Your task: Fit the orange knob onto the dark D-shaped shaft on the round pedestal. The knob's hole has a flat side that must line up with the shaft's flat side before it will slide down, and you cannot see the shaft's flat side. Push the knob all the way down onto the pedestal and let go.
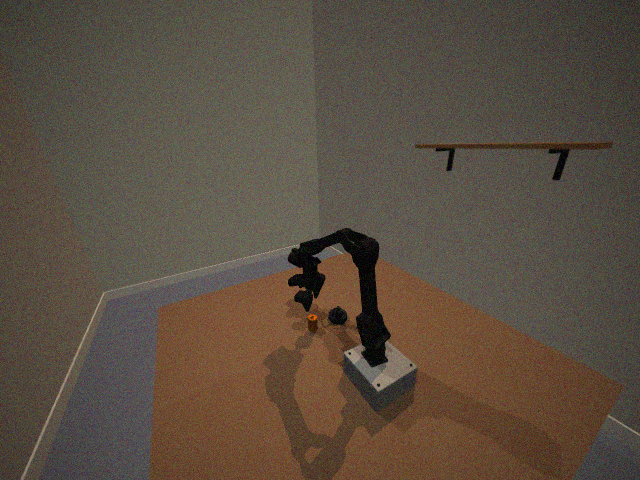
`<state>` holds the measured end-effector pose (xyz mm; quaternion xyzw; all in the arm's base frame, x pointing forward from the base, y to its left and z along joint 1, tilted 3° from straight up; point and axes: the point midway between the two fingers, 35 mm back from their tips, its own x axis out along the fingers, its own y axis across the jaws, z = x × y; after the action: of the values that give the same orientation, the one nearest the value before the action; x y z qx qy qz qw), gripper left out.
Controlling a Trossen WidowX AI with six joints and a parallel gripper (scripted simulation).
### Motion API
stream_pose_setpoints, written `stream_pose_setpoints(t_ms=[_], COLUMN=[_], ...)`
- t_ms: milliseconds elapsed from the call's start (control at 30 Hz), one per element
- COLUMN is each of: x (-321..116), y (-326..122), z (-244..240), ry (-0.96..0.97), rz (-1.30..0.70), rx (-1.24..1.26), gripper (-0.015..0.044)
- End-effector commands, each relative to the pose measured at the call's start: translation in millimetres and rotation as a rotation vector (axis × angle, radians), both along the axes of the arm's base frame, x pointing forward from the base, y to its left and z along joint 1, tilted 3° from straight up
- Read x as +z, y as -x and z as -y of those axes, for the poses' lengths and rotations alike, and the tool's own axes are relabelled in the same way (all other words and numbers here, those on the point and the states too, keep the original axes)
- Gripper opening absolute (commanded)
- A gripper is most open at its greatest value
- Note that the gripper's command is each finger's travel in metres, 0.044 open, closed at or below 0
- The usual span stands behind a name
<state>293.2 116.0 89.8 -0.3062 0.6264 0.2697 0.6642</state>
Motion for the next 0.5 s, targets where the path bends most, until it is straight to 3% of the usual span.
stream_pose_setpoints(t_ms=[0, 133, 467], x=[0.0, 0.0, -0.1], y=[0.3, 0.4, 0.4], z=[1.0, 1.3, 1.3], ry=[-0.021, -0.044, -0.046], rz=[0.009, 0.018, 0.019], rx=[-0.375, -0.708, -0.724], gripper=[0.0440, 0.0440, 0.0440])
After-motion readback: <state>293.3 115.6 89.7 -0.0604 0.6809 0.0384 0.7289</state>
